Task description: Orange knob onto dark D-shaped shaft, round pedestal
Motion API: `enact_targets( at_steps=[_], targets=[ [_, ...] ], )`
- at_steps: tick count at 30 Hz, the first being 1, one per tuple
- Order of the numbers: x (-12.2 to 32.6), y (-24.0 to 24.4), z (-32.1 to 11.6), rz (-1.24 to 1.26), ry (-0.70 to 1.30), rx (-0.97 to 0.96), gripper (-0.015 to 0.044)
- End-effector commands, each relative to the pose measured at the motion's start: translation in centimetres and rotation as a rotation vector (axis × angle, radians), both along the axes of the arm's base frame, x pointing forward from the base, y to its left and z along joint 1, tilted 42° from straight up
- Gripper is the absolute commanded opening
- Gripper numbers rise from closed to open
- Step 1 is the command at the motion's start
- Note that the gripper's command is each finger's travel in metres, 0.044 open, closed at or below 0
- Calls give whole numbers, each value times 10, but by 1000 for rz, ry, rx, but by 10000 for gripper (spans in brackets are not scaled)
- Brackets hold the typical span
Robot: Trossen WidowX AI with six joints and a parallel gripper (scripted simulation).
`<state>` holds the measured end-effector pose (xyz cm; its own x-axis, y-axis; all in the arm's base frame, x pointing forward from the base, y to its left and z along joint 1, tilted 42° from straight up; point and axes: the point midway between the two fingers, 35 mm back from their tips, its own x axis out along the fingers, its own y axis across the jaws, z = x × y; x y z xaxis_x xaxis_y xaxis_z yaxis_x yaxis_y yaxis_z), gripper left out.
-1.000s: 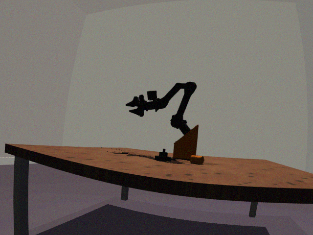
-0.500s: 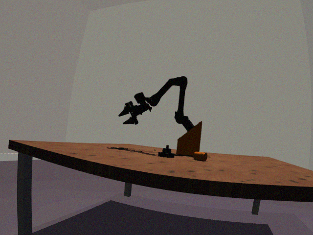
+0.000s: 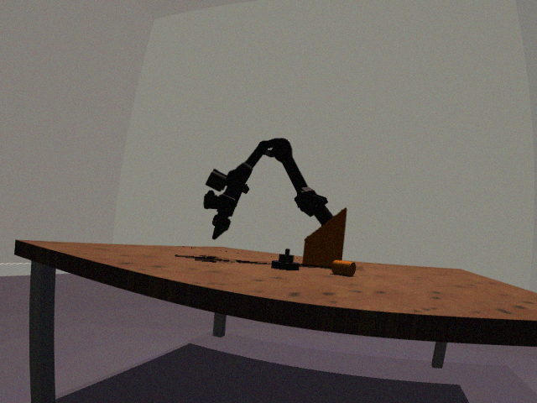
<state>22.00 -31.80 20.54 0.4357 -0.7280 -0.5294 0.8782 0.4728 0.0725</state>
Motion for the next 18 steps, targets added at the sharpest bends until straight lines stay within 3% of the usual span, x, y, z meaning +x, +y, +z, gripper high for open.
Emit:
enact_targets(
  at_steps=[1,10,18],
  targets=[
    [54,33,-38,177,218,71,440],
    [128,129,-110,540,677,128,440],
    [155,237,-160,908,1106,39,440]
  ],
)
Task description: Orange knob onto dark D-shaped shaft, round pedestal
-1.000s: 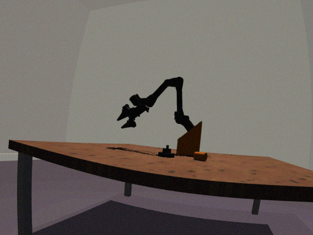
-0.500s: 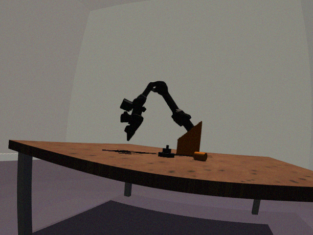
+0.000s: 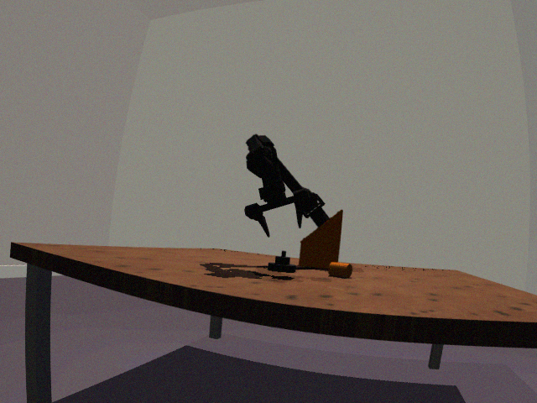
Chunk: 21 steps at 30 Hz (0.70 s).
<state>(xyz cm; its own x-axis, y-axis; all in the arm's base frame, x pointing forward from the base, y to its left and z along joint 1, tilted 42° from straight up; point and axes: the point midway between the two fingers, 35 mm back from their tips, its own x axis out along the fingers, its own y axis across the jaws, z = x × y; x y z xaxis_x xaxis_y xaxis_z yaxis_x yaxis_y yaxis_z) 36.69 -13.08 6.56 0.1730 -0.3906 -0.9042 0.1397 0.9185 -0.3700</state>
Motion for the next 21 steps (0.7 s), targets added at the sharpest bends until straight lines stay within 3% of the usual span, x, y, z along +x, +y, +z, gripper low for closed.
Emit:
enact_targets(
  at_steps=[1,11,21],
  targets=[
    [9,63,-26,251,224,-57,440],
    [-11,188,-78,782,731,-331,440],
    [-13,194,-81,808,755,-350,440]
  ],
)
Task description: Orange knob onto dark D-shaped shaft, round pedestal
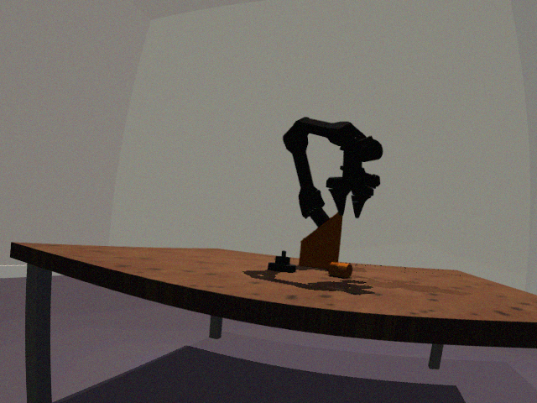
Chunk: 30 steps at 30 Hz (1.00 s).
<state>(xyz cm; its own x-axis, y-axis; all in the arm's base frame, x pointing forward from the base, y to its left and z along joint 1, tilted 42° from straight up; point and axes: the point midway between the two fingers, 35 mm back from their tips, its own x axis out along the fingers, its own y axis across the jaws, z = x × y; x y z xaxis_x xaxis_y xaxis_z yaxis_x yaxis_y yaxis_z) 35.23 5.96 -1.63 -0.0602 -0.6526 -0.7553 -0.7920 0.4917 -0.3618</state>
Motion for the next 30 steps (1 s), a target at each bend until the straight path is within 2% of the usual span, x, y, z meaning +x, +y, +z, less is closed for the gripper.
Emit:
enact_targets(
  at_steps=[1,3,8,30],
  targets=[
    [2,4,1,23,8,-10,440],
    [3,-5,-9,23,7,-9,440],
    [-3,-61,-71,23,7,-15,440],
    [-5,-85,-97,23,7,-17,440]
  ],
)
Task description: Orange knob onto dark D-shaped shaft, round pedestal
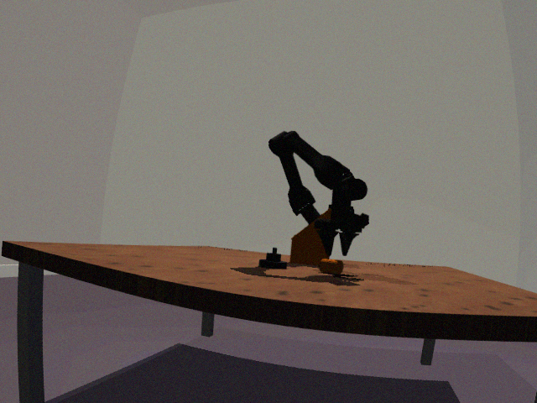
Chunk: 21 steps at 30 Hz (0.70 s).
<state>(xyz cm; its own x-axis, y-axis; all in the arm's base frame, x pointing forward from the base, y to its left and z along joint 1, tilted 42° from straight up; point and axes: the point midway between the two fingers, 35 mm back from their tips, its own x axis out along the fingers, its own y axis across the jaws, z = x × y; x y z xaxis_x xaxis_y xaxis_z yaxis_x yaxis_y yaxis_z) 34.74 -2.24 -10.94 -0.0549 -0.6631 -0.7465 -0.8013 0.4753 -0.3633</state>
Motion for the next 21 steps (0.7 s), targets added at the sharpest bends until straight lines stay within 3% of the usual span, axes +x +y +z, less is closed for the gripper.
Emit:
enact_targets(
  at_steps=[1,21],
  targets=[
    [0,-4,-5,8,1,-4,440],
    [-2,-27,-29,8,2,-6,440]
  ],
)
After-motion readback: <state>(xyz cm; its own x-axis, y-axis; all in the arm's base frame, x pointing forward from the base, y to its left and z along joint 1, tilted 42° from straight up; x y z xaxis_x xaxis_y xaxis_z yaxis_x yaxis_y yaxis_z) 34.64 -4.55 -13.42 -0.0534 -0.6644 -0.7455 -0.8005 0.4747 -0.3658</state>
